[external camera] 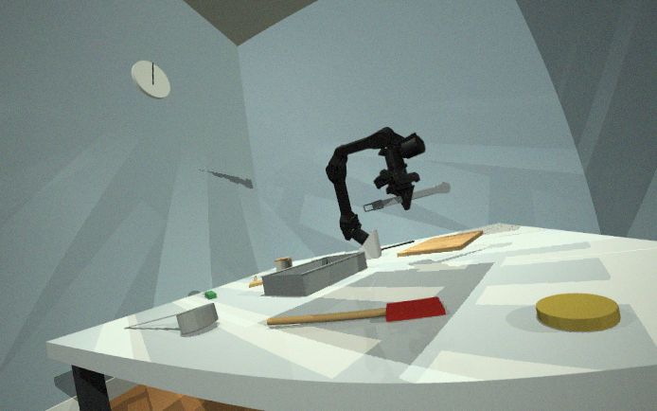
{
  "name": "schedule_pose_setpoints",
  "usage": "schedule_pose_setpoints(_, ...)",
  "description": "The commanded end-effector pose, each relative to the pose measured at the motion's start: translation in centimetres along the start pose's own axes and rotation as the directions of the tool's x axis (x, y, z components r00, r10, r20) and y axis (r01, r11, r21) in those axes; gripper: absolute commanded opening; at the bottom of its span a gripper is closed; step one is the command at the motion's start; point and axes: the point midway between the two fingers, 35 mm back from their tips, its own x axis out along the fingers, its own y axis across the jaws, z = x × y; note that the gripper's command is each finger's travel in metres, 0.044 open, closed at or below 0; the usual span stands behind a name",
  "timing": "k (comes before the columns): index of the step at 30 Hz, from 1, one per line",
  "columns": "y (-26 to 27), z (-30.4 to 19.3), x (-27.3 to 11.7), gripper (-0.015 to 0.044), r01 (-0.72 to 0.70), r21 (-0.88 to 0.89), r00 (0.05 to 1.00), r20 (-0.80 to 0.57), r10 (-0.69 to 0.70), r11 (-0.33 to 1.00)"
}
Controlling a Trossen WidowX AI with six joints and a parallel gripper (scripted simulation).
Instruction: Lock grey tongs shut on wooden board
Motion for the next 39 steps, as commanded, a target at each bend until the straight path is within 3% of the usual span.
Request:
schedule_pose_setpoints(1,-1.6,-2.7,-0.5,-0.015,-0.006,-0.064,1.0,-0.009,0.005,0.998)
schedule_pose_setpoints(22,-12.5,-13.9,-1.1,-0.015,-0.011,-0.369,1.0,-0.029,0.001,0.929)
schedule_pose_setpoints(39,-20.7,-18.6,0.3,-0.015,0.007,-0.523,1.0,-0.004,-0.011,0.852)
